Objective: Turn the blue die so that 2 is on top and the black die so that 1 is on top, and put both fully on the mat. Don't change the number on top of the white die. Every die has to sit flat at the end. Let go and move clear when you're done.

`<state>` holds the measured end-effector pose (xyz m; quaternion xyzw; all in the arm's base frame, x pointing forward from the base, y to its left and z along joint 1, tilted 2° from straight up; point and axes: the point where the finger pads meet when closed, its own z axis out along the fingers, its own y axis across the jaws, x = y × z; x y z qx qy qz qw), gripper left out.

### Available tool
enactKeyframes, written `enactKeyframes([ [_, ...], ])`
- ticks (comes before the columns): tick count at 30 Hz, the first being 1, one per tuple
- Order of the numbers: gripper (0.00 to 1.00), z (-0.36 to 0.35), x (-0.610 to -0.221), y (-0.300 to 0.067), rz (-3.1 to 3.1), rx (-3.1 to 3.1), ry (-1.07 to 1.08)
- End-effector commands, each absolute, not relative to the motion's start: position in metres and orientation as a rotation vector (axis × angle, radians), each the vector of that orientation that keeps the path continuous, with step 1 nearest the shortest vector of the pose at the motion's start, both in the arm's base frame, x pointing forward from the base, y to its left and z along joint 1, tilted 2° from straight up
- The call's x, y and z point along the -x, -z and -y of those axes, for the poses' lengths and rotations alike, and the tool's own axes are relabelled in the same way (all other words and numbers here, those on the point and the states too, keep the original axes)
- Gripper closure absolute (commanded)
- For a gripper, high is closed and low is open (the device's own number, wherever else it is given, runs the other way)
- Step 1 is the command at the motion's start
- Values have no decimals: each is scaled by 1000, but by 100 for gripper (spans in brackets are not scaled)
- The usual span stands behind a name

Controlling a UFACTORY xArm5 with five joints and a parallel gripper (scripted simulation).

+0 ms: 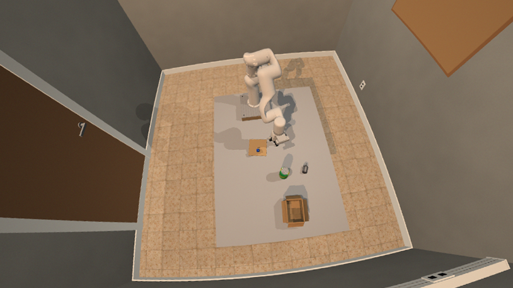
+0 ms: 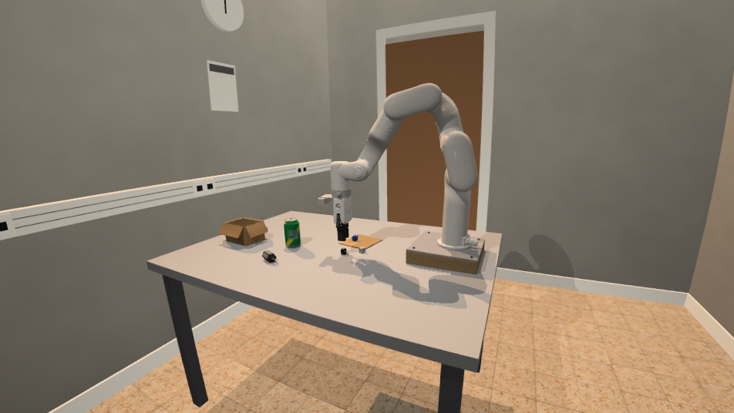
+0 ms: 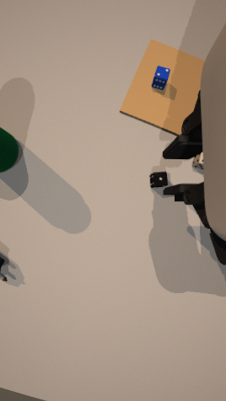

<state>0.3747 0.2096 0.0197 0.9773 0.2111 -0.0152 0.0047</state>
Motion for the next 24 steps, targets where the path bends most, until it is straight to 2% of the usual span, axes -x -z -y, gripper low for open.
enactKeyframes([
  [1,64,-210,-376,-14,-661,-3062,43],
  [24,64,-209,-375,14,-661,-3062,43],
])
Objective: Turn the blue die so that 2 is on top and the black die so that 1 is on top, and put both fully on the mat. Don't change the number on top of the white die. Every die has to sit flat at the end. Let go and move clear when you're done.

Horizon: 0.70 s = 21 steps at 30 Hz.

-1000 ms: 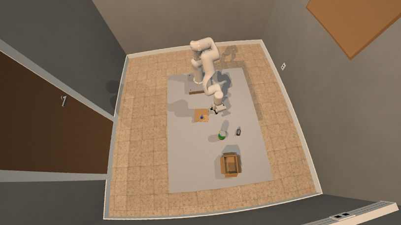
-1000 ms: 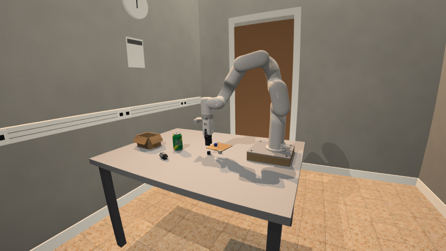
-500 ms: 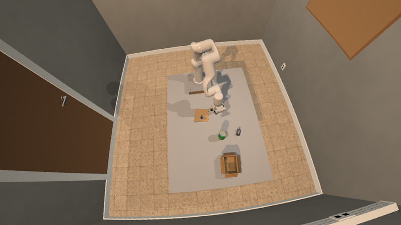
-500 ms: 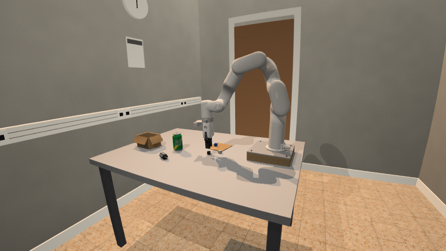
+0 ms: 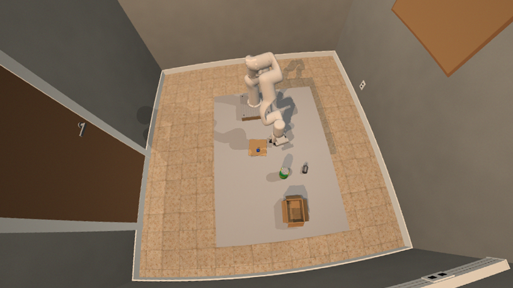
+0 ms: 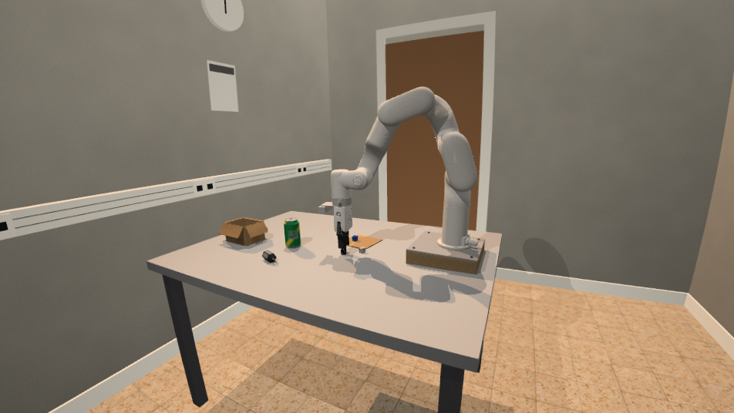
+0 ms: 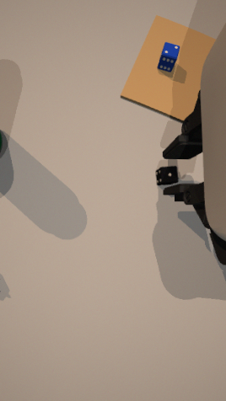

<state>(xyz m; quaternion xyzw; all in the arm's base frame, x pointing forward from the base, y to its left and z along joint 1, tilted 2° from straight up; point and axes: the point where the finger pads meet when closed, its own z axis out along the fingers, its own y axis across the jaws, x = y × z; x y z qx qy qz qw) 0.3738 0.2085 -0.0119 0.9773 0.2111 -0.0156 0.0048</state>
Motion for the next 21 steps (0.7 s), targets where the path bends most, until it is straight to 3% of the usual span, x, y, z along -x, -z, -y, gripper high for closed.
enactKeyframes([
  [1,64,-209,-375,14,-661,-3062,43],
  [21,64,-209,-375,17,-661,-3062,43],
])
